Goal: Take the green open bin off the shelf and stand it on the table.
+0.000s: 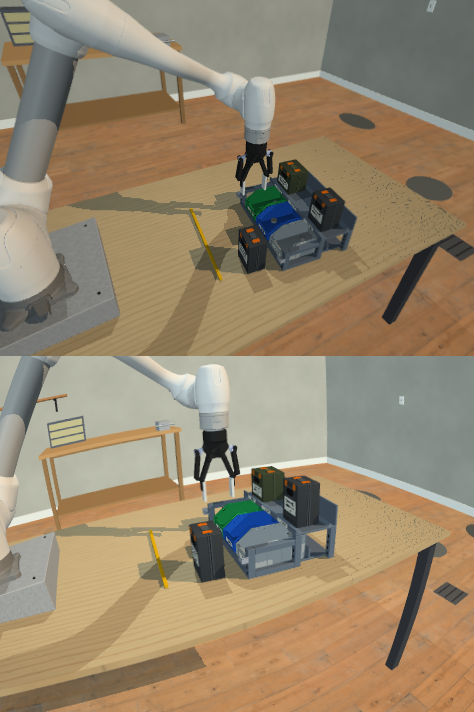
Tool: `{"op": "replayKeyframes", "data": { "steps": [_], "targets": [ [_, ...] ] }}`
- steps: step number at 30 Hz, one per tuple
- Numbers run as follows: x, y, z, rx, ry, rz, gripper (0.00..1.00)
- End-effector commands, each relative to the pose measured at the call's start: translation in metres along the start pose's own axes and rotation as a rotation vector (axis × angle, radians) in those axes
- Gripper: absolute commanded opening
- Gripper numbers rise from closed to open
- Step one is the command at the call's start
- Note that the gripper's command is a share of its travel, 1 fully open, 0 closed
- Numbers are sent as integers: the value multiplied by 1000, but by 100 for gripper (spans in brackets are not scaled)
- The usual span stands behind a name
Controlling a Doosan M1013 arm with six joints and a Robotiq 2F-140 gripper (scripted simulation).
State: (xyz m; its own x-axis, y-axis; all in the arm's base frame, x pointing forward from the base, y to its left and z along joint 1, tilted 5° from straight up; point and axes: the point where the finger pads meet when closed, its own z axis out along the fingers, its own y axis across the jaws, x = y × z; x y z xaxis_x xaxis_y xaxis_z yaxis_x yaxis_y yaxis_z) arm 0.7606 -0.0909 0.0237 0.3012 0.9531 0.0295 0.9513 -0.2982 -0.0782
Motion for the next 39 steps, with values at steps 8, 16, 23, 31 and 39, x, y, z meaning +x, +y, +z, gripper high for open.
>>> {"op": "replayKeyframes", "data": {
  "steps": [8, 16, 23, 31, 39],
  "targets": [
    [5, 15, -1, -2, 0, 0, 57],
    [1, 5, -2, -2, 0, 0, 57],
    [1, 5, -2, -2, 0, 0, 57],
    [1, 2, -2, -2, 0, 0, 57],
    [0, 0, -2, -2, 0, 0, 57]
  ]
}}
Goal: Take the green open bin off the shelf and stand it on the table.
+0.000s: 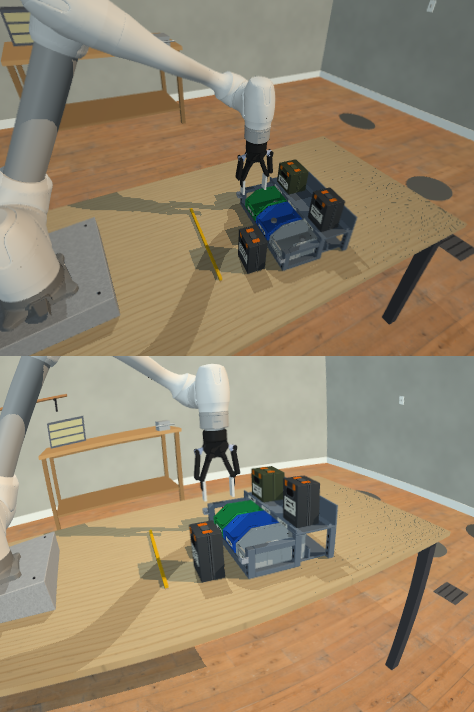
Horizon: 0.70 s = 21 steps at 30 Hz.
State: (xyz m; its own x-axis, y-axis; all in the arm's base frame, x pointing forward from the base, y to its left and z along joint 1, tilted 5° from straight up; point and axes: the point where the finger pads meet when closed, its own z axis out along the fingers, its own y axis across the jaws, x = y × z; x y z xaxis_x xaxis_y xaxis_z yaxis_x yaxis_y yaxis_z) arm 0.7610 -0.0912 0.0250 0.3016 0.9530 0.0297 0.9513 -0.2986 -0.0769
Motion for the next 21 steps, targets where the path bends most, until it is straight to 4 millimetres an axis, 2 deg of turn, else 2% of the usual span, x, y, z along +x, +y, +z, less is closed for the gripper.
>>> {"op": "replayKeyframes", "data": {
  "steps": [1, 21],
  "targets": [
    [0, 0, 0, 0, 0, 0, 57],
    [-1, -2, 0, 0, 0, 0, 57]
  ]
}}
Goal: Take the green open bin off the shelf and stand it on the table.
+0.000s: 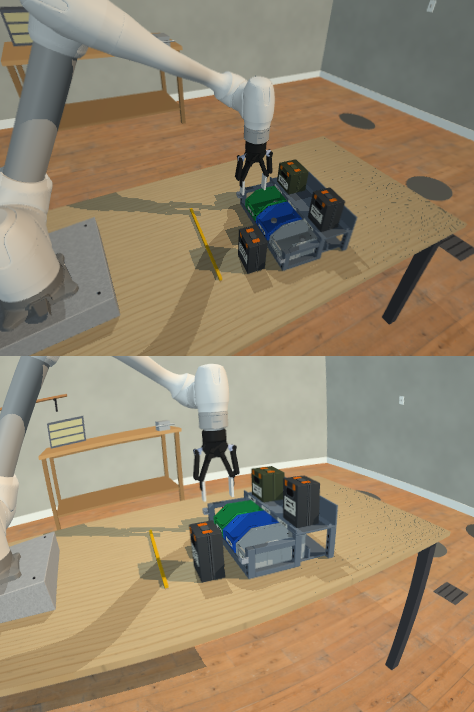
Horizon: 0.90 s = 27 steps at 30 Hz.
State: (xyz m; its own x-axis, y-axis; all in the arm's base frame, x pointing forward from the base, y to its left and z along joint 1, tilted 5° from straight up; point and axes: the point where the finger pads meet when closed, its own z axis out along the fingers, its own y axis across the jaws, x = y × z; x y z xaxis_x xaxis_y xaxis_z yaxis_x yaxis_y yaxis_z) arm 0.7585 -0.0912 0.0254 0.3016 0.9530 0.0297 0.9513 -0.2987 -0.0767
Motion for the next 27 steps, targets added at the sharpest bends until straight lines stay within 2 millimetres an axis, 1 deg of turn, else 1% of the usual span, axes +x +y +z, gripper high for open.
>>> {"op": "replayKeyframes", "data": {
  "steps": [1, 19, 24, 27],
  "targets": [
    [0, 0, 0, 0, 0, 0, 57],
    [0, 0, 0, 0, 0, 0, 57],
    [0, -1, 30, 0, 0, 0, 57],
    [0, -1, 30, 0, 0, 0, 57]
  ]
}}
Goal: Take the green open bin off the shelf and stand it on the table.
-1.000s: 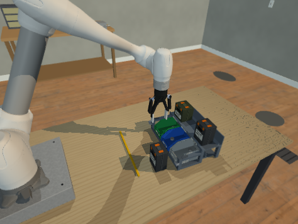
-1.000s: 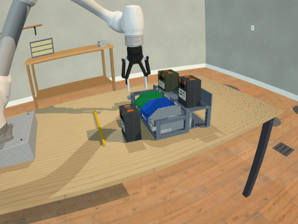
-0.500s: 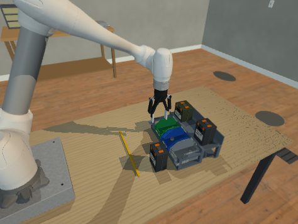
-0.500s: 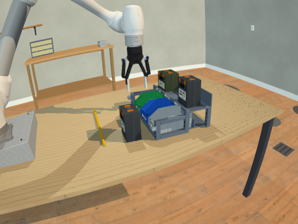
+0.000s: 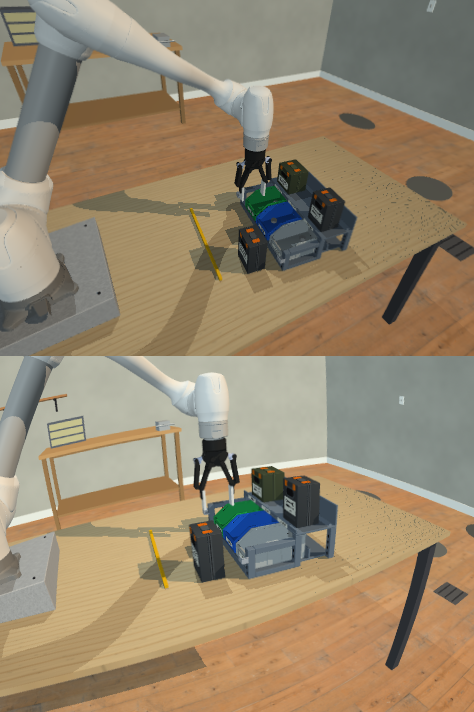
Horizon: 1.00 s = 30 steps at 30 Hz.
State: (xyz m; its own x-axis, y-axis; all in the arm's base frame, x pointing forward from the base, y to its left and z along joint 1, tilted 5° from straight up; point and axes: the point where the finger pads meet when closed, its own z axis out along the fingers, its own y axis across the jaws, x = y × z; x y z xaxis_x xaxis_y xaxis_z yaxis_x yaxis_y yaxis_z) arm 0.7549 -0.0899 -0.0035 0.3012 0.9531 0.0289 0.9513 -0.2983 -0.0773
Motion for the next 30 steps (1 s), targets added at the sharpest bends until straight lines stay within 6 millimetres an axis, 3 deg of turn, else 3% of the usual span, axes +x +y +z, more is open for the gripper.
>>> {"op": "replayKeyframes", "data": {
  "steps": [1, 9, 14, 30],
  "targets": [
    [0, 1, 1, -1, 1, 0, 57],
    [0, 1, 1, -1, 1, 0, 57],
    [0, -1, 46, -1, 1, 0, 57],
    [0, -1, 46, -1, 1, 0, 57]
  ]
}}
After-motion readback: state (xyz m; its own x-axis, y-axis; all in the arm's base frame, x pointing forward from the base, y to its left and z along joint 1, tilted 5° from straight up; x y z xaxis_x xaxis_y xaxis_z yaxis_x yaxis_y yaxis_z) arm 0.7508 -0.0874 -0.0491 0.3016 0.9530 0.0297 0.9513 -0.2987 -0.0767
